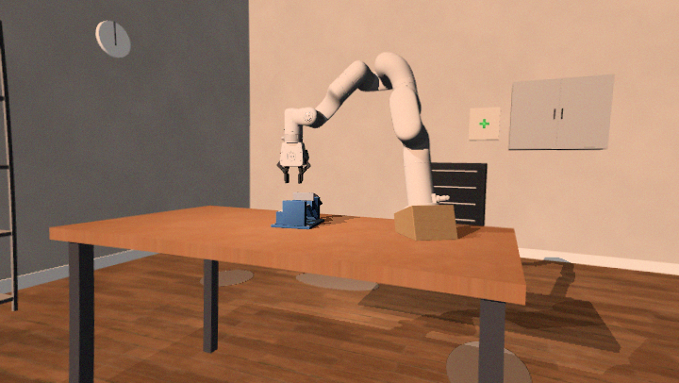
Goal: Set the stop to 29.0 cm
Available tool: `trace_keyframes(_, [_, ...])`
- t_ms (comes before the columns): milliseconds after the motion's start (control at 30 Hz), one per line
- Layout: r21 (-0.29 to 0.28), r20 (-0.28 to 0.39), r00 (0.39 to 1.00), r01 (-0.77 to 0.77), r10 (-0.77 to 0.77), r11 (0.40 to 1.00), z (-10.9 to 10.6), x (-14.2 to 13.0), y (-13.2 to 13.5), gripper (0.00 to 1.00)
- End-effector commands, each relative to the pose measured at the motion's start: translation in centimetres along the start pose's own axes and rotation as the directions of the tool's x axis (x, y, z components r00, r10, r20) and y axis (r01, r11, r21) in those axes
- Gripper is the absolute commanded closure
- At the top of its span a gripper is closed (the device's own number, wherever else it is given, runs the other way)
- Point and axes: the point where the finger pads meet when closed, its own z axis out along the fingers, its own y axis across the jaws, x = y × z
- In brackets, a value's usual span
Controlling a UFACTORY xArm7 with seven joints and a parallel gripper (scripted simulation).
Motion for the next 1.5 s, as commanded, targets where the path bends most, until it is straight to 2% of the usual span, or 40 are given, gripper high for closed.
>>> trace_keyframes(0, [0.005, -0.001, 1.000, 0.000, 0.000, 1.000, -0.2, 0.0, -0.2, 0.43])
trace_keyframes(233, [0.005, -0.001, 1.000, 0.000, 0.000, 1.000, -0.2, 0.2, 0.3, 0.43])
trace_keyframes(367, [0.005, -0.001, 1.000, 0.000, 0.000, 1.000, -0.2, 1.5, 3.6, 0.43])
trace_keyframes(433, [0.005, -0.001, 1.000, 0.000, 0.000, 1.000, -0.2, 1.5, 3.6, 0.43])
trace_keyframes(567, [0.005, -0.001, 1.000, 0.000, 0.000, 1.000, -0.2, 3.5, 8.3, 0.43])
trace_keyframes(700, [0.005, -0.001, 1.000, 0.000, 0.000, 1.000, -0.1, 4.3, 10.2, 0.43])
trace_keyframes(1067, [0.005, -0.001, 1.000, 0.000, 0.000, 1.000, -0.1, 4.4, 10.4, 0.43])
trace_keyframes(1267, [0.005, -0.001, 1.000, 0.000, 0.000, 1.000, 2.8, 4.4, 10.4, 0.43])
trace_keyframes(1467, [0.005, -0.001, 1.000, 0.000, 0.000, 1.000, 3.0, 4.4, 10.4, 0.43])
